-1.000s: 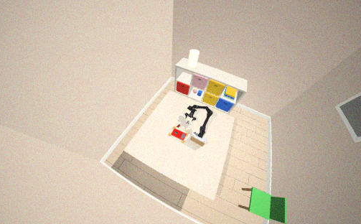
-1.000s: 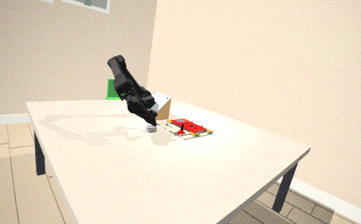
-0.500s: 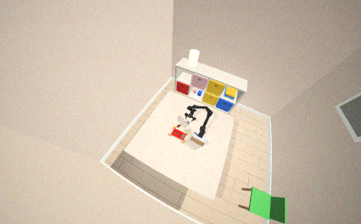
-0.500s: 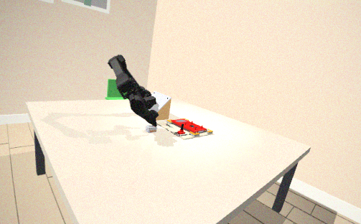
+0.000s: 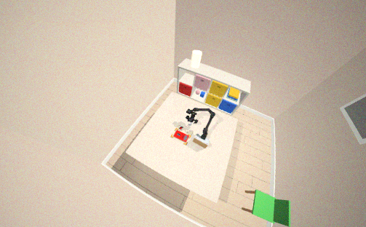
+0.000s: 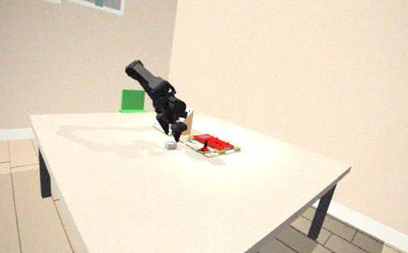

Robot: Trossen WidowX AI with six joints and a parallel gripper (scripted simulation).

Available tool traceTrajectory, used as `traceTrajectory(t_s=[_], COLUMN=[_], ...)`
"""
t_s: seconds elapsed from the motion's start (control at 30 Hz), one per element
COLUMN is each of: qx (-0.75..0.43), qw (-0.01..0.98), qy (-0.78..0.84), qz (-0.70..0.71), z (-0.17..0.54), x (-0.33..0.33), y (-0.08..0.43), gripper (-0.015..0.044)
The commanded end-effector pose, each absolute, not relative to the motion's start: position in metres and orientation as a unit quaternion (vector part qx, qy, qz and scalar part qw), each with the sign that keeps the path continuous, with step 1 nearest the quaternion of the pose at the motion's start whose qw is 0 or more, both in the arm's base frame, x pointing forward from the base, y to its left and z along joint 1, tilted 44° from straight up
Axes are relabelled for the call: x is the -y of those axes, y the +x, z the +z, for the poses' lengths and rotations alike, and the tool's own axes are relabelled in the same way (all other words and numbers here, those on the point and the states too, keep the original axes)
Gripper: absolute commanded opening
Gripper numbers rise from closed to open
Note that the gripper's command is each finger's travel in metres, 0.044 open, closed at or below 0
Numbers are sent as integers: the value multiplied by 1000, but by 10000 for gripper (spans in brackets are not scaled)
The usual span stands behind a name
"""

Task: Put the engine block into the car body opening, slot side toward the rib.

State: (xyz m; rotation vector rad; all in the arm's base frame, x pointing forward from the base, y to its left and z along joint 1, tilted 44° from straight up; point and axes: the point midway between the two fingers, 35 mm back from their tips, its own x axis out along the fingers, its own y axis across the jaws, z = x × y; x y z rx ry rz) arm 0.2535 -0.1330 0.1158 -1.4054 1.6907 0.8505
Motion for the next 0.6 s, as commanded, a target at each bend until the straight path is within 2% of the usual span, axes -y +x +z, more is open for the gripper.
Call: traceTrajectory(t_s=[0.0,0.17,0.57], qx=[-680,-690,-690], qw=[347,311,310], qy=[-575,-607,-608], qz=[294,243,241], z=[117,122,112], x=[128,122,132], y=[254,257,256], gripper=[440,440,440])
